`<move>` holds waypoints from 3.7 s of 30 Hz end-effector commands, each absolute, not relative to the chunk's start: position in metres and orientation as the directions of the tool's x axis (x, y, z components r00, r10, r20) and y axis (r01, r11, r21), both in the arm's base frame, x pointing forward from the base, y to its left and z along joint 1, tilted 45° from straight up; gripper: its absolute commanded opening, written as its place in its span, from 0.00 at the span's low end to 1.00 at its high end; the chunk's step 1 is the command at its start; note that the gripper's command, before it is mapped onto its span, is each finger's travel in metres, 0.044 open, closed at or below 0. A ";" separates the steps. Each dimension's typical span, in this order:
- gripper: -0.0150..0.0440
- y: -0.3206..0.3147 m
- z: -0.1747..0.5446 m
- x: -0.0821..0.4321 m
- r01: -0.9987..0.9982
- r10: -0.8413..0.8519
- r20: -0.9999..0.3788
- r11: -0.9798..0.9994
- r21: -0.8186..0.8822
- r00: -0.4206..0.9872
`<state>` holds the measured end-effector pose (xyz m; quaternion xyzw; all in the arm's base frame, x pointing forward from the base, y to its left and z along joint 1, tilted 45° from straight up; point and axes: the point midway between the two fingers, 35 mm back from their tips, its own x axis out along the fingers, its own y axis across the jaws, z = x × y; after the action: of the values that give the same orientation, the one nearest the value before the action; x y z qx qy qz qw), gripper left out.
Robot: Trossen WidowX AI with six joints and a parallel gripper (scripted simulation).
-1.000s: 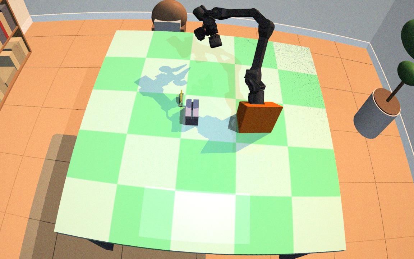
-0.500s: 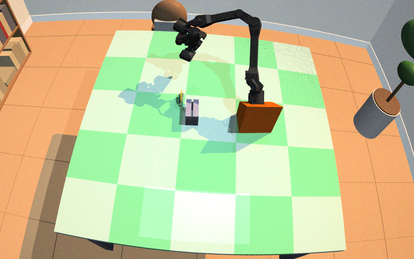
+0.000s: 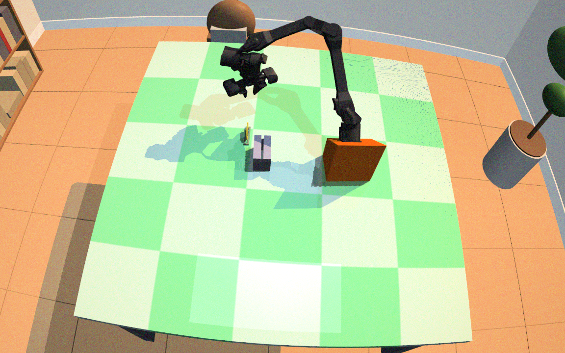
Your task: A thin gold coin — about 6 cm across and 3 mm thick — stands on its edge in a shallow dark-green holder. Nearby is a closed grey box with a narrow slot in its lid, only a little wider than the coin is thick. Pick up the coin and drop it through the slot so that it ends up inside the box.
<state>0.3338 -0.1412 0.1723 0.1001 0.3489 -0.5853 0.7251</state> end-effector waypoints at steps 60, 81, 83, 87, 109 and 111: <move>0.53 -0.146 0.043 0.347 0.996 -0.712 -0.701 -0.039 0.086 0.033; 0.28 -0.161 0.030 0.346 0.996 -0.714 -0.699 -0.039 0.085 0.032; 0.26 -0.161 0.030 0.346 0.996 -0.714 -0.699 -0.039 0.085 0.032; 0.25 -0.161 0.030 0.346 0.996 -0.714 -0.699 -0.039 0.085 0.032; 0.25 -0.126 0.061 0.348 0.996 -0.709 -0.704 -0.039 0.086 0.033; 0.25 -0.122 0.065 0.348 0.996 -0.709 -0.704 -0.039 0.086 0.033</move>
<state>0.3466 -0.1257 0.0582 0.3007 0.2412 -0.6539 0.6510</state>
